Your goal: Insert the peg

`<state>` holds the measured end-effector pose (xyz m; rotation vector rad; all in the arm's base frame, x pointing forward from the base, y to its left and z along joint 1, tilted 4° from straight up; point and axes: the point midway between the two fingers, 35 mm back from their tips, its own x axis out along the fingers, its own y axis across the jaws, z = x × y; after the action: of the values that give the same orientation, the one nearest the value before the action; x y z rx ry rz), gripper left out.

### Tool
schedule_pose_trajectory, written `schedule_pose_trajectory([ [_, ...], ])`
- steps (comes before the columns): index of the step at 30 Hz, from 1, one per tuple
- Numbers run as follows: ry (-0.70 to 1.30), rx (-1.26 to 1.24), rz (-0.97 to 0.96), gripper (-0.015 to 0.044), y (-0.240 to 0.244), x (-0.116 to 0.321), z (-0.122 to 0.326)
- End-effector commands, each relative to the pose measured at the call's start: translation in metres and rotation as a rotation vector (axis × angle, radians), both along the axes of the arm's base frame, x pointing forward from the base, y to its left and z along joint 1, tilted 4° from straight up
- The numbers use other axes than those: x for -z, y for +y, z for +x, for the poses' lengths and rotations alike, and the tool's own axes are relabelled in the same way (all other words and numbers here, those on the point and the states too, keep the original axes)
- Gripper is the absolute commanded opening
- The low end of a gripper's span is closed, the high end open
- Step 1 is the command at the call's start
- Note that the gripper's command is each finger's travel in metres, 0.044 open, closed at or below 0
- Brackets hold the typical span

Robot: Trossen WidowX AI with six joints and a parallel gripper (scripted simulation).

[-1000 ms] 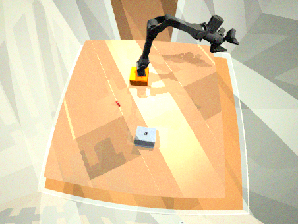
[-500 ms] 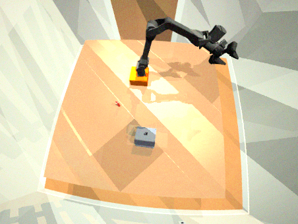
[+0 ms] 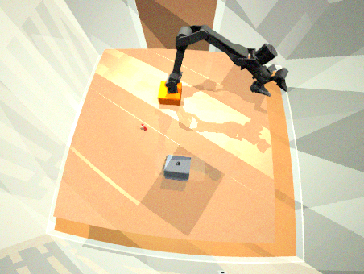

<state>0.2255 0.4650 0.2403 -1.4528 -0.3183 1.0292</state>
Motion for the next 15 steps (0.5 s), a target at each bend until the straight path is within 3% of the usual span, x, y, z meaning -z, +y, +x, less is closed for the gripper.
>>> schedule_pose_trajectory([
  [1, -0.005, 0.022, -0.048, 0.044, -0.012, 0.01, 0.017],
  [15, 0.003, 0.19, -0.119, 0.044, -0.071, 0.023, 0.08],
])
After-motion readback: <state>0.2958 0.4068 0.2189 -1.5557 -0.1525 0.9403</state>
